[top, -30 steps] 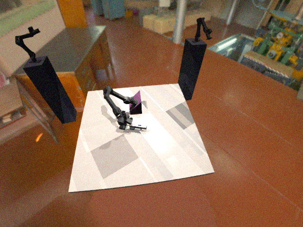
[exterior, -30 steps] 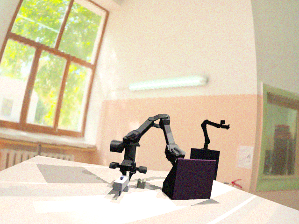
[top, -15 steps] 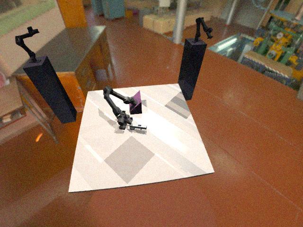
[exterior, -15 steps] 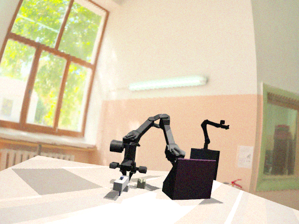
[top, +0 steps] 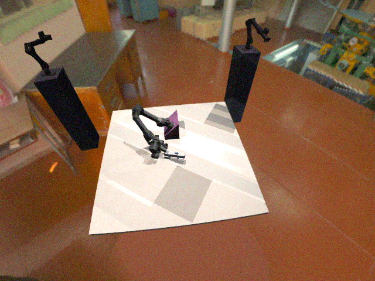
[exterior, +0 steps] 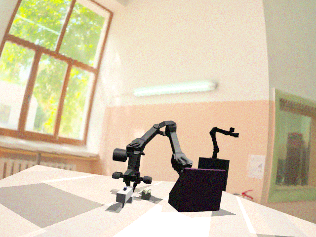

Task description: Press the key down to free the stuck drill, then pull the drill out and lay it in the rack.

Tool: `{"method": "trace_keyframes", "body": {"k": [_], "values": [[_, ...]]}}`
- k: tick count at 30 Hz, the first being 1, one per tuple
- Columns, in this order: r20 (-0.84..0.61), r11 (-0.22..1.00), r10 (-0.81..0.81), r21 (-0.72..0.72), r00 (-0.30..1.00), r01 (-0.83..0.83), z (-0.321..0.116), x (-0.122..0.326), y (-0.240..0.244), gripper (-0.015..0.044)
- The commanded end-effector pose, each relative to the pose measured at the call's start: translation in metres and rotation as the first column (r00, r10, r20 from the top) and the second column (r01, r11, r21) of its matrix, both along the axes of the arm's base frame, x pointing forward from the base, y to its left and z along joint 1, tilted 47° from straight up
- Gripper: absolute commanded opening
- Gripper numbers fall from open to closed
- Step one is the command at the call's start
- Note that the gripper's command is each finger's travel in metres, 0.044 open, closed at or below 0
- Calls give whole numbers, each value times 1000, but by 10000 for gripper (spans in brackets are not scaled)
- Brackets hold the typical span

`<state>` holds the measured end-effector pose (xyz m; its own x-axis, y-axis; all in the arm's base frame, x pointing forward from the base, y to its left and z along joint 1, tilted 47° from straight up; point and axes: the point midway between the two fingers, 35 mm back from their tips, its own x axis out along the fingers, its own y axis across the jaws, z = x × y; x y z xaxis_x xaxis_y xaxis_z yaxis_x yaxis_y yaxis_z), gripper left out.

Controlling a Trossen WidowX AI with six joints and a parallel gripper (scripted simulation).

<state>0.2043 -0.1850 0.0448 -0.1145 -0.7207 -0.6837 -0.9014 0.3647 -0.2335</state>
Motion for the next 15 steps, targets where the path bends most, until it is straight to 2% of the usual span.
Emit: {"method": "trace_keyframes", "body": {"k": [1, 15], "values": [[2, 1000, 4, 3, 1000, -4, 0, 1, 2, 0], [2, 1000, 4, 3, 1000, -4, 7, -4, -7, 0]]}}
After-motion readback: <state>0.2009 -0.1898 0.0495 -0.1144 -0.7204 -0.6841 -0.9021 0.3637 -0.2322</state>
